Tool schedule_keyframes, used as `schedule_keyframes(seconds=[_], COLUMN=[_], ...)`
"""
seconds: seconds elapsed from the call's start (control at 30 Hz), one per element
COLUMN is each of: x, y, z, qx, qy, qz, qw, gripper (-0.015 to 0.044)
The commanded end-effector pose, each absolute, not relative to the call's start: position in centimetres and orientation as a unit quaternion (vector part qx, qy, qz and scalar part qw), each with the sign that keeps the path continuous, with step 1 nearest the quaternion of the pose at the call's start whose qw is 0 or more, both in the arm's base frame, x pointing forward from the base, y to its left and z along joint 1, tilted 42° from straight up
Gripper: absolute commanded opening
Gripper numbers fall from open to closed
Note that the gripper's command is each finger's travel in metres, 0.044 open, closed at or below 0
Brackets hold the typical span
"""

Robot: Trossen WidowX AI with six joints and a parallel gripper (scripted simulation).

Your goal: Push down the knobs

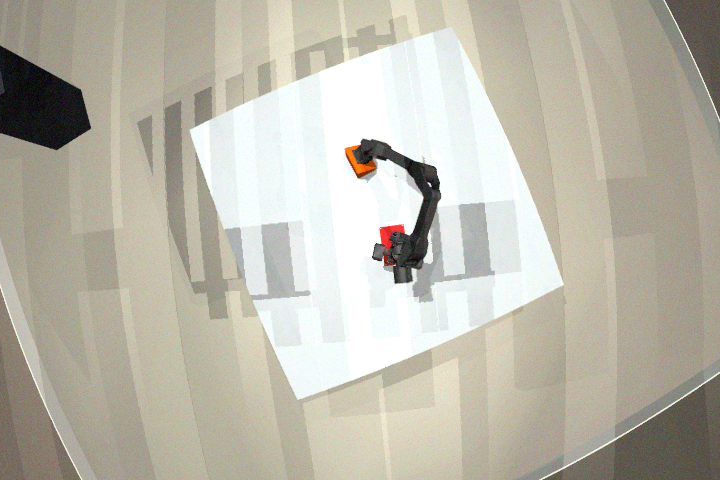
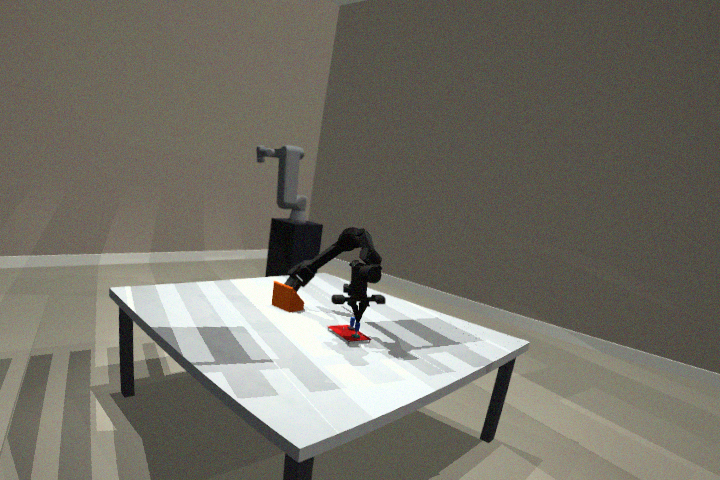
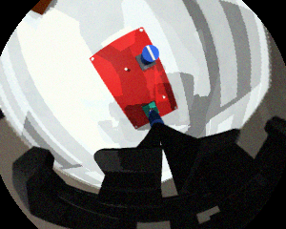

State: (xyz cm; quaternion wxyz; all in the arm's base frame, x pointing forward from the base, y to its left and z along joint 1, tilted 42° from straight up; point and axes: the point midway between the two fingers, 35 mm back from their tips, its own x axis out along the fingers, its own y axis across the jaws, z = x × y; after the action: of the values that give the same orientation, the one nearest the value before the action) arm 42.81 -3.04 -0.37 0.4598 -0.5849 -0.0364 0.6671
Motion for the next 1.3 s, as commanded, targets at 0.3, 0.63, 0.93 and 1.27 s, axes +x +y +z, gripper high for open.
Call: schedule_keyframes(seconds=[0.3,0.63,0.93,1.27], x=[42.87,42.87,42.87,42.86], y=[-2.36,-2.35,-2.3,-2.25], z=[-0.87,-0.89,-0.94,-1.0], qx=[-0.584,-0.584,-0.584,-0.584], qy=[-0.039,-0.039,-0.039,-0.039], qz=[0.67,0.67,0.67,0.67], qw=[0.457,0.457,0.457,0.457], gripper=[0.0,0.0,0.0,0.0])
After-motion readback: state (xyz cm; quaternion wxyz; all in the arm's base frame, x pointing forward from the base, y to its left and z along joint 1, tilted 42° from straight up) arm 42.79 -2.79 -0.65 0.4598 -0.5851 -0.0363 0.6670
